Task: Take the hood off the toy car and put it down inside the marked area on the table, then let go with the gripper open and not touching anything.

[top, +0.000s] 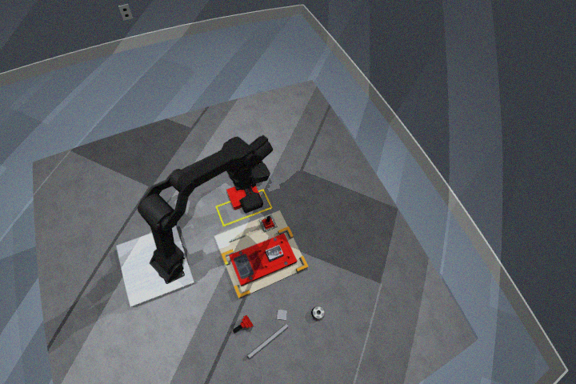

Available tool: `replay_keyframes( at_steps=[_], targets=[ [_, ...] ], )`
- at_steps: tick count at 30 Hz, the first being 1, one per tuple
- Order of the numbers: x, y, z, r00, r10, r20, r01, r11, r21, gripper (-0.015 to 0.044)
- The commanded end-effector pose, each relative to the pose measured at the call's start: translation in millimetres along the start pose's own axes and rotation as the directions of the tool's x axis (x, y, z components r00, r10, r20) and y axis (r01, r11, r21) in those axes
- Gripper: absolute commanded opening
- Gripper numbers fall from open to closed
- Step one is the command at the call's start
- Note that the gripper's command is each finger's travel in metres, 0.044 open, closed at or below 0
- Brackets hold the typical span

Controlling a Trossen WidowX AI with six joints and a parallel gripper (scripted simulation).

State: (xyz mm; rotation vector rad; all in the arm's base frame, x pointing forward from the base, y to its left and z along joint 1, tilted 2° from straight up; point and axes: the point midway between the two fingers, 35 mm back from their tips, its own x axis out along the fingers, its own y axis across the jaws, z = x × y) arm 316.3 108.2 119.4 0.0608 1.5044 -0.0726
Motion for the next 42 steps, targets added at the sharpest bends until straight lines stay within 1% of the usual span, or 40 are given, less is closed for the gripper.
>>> replay_keyframes(
  at_steps=[1, 42],
  targets=[
    [5.5, -0.7, -1.7, 1.000, -0.003, -0.007, 0.003, 1.000, 0.004, 0.0000],
    [34.2, -0.4, -1.6, 1.000, -0.004, -0.007, 0.004, 1.000, 0.004, 0.0000]
  ],
)
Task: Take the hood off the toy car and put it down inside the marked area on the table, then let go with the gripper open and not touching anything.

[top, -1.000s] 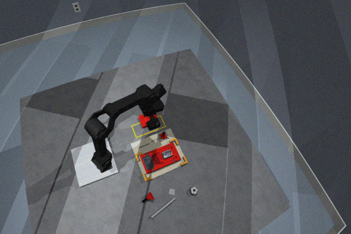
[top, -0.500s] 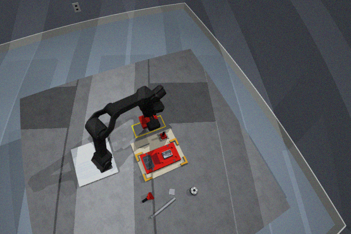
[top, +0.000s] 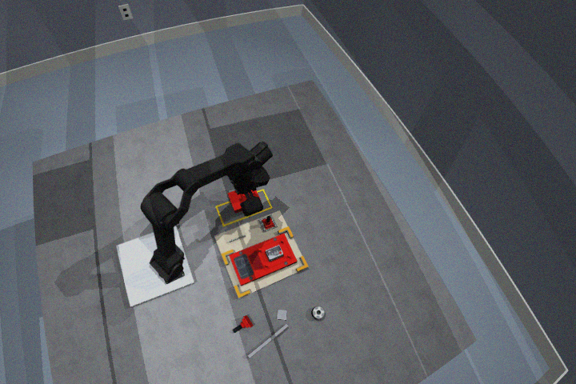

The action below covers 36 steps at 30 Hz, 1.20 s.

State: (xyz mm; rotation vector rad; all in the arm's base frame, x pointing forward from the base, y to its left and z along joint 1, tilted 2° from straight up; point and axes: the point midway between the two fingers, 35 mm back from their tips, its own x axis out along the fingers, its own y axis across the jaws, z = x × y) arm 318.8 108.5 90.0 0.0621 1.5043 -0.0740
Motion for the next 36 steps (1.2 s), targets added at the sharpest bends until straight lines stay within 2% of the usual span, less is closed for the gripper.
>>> replay_keyframes(
  at_steps=[1, 36],
  targets=[
    [5.4, -1.1, -2.2, 1.000, -0.003, -0.007, 0.003, 1.000, 0.002, 0.0000],
    [30.0, -1.9, -4.5, 1.000, -0.004, -0.008, 0.004, 1.000, 0.002, 0.0000]
  ],
)
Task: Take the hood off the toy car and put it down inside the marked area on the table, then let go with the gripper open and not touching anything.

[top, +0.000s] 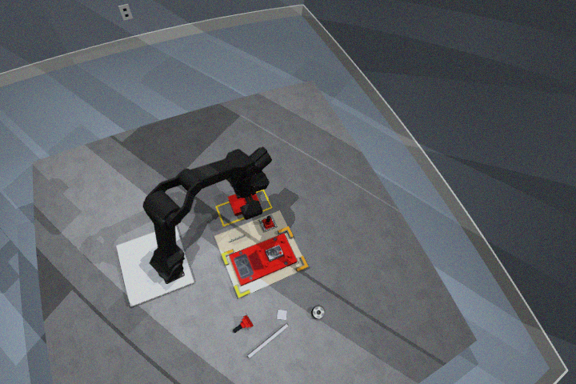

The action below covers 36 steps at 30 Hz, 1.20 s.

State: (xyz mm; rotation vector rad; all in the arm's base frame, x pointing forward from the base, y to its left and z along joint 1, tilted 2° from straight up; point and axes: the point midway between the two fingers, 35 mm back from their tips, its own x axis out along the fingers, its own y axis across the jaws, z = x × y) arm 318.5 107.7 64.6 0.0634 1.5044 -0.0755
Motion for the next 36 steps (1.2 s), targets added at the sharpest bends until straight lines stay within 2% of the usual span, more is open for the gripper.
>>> replay_keyframes(
  at_steps=[1, 36],
  targets=[
    [5.3, -1.3, -2.7, 1.000, -0.003, -0.007, 0.003, 1.000, 0.000, 0.0000],
    [21.2, -1.4, -3.3, 1.000, -0.004, -0.008, 0.004, 1.000, 0.000, 0.0000]
  ],
)
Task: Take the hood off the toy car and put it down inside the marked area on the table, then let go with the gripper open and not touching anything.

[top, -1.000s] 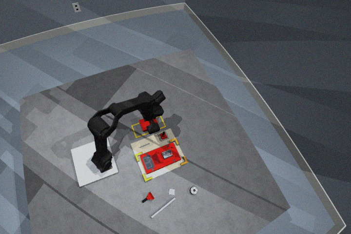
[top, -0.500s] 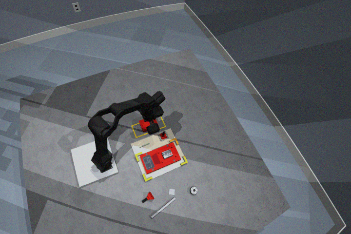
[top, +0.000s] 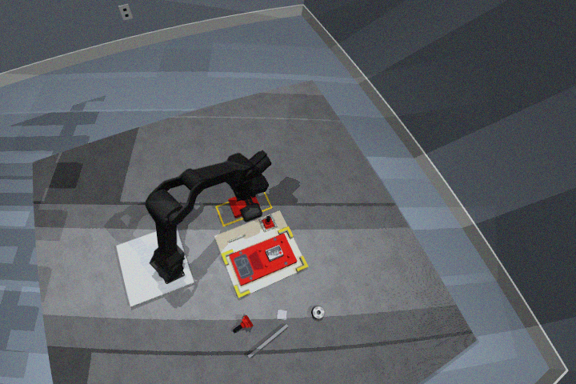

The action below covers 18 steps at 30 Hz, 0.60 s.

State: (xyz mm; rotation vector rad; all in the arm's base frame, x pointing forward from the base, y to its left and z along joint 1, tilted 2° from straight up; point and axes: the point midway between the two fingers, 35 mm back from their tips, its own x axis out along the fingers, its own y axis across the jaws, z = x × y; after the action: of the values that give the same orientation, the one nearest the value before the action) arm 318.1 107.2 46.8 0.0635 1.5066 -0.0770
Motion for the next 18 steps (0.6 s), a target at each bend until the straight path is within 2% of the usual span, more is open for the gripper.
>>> replay_keyframes(
  at_steps=[1, 17, 18],
  targets=[
    [3.9, -0.9, -1.8, 1.000, -0.002, -0.005, 0.002, 1.000, -0.001, 0.0000],
    [11.4, -1.0, -2.0, 1.000, -0.002, -0.005, 0.002, 1.000, -0.001, 0.0000],
    [8.3, 0.0, -0.2, 1.000, 0.000, 0.000, 0.000, 1.000, 0.001, 0.0026]
  ],
)
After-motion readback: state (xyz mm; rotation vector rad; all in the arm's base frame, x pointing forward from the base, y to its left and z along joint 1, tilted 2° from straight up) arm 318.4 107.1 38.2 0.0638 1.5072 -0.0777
